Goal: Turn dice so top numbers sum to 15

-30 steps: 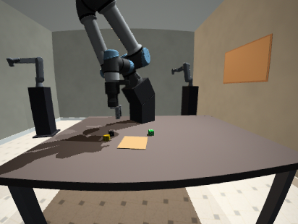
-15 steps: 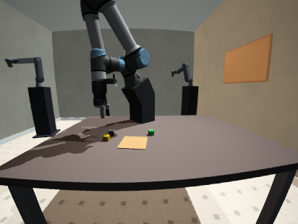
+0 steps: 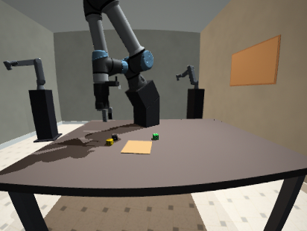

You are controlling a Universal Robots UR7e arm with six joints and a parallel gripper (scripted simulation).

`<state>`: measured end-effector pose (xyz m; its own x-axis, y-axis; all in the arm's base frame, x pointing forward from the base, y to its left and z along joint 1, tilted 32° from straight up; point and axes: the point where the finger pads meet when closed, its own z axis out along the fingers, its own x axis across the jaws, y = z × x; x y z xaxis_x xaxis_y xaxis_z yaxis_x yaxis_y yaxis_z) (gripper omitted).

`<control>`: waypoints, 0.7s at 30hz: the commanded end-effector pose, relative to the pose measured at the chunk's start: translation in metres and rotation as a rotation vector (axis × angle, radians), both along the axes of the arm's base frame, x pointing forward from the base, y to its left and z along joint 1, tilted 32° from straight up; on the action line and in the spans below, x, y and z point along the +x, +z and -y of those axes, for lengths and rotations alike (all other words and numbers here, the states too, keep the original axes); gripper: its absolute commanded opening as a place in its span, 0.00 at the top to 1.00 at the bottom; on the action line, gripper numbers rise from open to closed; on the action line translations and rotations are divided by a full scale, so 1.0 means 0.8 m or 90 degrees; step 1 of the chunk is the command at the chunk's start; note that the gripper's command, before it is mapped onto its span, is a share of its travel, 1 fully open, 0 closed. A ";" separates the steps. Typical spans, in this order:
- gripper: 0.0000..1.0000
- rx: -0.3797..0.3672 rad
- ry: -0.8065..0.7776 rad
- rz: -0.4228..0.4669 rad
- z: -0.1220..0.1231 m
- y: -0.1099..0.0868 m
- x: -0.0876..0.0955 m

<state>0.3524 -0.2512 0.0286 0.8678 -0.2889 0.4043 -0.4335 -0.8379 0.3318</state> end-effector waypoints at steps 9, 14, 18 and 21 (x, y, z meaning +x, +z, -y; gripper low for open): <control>0.00 0.008 -0.030 0.017 0.001 -0.001 0.002; 0.00 0.023 -0.081 0.045 0.002 -0.005 0.005; 0.00 0.035 -0.125 0.069 0.003 -0.007 0.007; 0.00 0.045 -0.160 0.087 0.004 -0.009 0.009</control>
